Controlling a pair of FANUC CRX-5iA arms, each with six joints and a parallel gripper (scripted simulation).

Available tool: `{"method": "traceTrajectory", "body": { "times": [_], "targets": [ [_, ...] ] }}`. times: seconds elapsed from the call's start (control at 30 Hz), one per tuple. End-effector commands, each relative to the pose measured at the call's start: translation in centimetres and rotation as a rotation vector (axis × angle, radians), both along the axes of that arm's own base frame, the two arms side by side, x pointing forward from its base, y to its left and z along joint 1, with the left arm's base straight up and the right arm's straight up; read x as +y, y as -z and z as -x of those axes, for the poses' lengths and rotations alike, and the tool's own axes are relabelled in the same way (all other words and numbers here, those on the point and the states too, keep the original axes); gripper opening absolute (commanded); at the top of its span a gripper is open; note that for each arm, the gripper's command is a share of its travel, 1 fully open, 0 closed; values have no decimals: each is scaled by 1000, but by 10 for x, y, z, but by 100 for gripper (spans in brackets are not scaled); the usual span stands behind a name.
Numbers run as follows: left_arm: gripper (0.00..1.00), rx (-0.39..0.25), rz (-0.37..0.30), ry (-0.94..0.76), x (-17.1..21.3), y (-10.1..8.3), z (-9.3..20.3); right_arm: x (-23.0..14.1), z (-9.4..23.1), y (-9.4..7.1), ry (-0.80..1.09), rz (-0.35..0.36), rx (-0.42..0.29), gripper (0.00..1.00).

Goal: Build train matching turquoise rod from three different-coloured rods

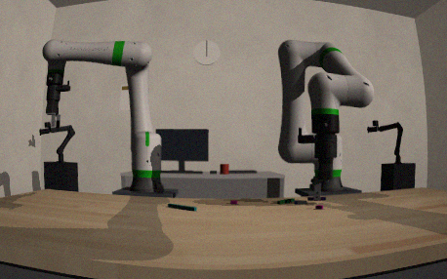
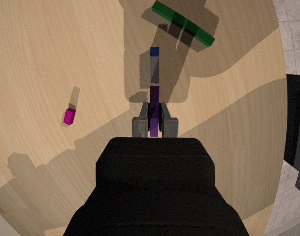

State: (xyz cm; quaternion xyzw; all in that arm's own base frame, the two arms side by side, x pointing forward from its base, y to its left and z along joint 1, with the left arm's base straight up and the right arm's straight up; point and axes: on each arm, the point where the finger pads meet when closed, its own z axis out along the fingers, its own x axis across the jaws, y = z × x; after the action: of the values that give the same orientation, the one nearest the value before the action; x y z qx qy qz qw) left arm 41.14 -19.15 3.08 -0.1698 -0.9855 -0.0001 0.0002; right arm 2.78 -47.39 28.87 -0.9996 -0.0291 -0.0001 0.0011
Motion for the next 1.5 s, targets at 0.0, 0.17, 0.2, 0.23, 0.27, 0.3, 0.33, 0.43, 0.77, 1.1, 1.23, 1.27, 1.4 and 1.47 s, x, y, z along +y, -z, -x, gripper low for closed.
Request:
{"method": "traceTrajectory", "body": {
  "times": [0.0,0.17,0.2,0.23,0.27,0.3,0.33,0.43,0.77,1.1,1.23,1.27,1.4,1.47],
  "targets": [
    [24,-1,1,0,0,1,-1,0,0,-1,0,2,0,100],
    [24,-1,1,0,0,5,-1,0,0,-1,0,2,0,100],
    [24,-1,1,0,0,6,-1,0,0,-1,0,2,0,100],
    [24,-1,1,0,0,6,-1,0,0,-1,0,2,0,100],
    [24,-1,1,0,0,7,-1,0,0,-1,0,2,0,100],
    [24,-1,1,0,0,7,-1,0,0,-1,0,2,0,100],
    [24,-1,1,0,0,7,-1,0,0,-1,0,2,0,100],
    [24,-1,1,0,0,8,-1,0,0,-1,0,2,0,100],
    [24,-1,1,0,0,8,-1,0,0,-1,0,2,0,100],
    [24,-1,1,0,0,8,-1,0,0,-1,0,2,0,100],
    [24,-1,1,0,0,8,-1,0,0,-1,0,2,0,100],
    [24,-1,1,0,0,8,-1,0,0,-1,0,2,0,100],
    [24,-1,1,0,0,8,-1,0,0,-1,0,2,0,100],
    [24,-1,1,0,0,8,-1,0,0,-1,0,2,0,100]
  ]
}}
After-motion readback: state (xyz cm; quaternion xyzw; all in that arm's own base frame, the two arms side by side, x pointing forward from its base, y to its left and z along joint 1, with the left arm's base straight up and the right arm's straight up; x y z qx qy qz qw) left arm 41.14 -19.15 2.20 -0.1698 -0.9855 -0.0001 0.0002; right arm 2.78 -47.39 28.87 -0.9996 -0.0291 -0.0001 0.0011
